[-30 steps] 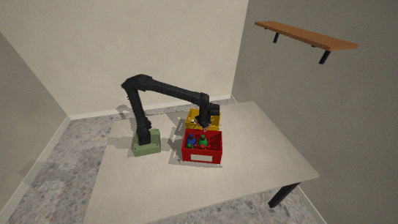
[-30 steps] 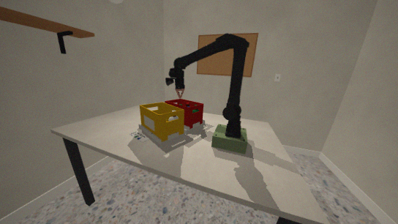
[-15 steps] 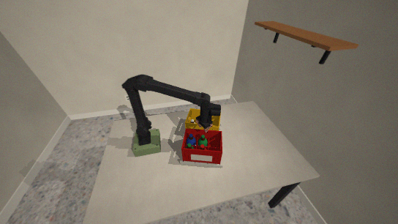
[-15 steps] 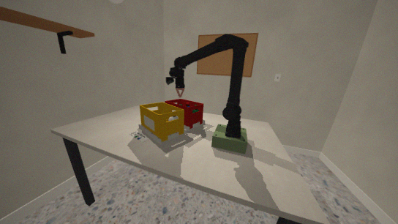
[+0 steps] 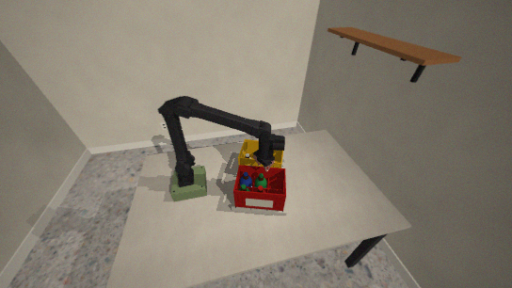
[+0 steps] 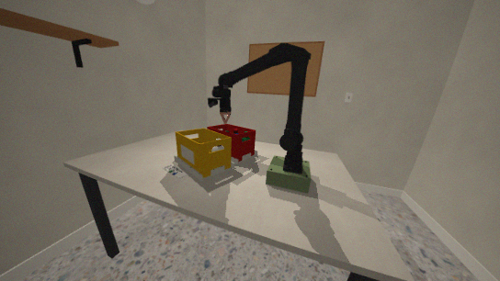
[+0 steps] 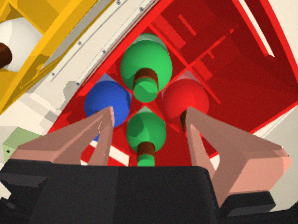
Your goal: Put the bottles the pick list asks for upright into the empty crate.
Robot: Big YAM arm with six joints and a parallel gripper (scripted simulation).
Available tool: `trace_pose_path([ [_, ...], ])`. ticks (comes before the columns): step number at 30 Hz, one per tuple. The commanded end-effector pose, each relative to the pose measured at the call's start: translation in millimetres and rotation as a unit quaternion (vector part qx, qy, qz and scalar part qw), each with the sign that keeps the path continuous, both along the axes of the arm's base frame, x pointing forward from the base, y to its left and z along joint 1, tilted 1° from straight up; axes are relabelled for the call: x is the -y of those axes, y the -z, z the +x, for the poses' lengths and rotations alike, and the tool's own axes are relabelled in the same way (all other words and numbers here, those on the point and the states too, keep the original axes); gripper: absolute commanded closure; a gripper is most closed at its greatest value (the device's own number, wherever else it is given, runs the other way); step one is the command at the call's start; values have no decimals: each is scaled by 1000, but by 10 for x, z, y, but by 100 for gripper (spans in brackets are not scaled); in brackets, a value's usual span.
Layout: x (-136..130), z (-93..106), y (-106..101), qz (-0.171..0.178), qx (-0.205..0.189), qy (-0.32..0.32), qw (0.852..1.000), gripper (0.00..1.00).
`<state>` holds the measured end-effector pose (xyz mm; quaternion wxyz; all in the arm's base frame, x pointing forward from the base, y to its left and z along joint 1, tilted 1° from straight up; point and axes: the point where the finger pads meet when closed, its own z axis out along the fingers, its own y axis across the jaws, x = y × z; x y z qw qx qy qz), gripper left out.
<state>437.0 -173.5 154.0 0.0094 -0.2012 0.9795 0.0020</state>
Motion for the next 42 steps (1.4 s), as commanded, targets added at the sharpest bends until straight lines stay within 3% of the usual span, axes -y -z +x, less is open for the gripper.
trace_pose_path([
  [1, -8, -10, -31, -3, 10, -6, 1000, 39],
  [7, -12, -4, 183, 3, -4, -6, 1000, 39],
  [17, -19, -2, 280, 2, -3, -6, 1000, 39],
  [18, -20, -1, 169, -3, 10, -6, 1000, 39],
  [23, -25, -1, 367, 3, -3, -6, 1000, 39],
  [32, -33, 2, 479, 2, -2, -6, 1000, 39],
  [34, -33, 2, 479, 2, -2, -6, 1000, 39],
  [35, -32, 8, 346, -4, 13, -6, 1000, 39],
  [42, -41, 3, 587, 2, -3, -6, 1000, 39],
])
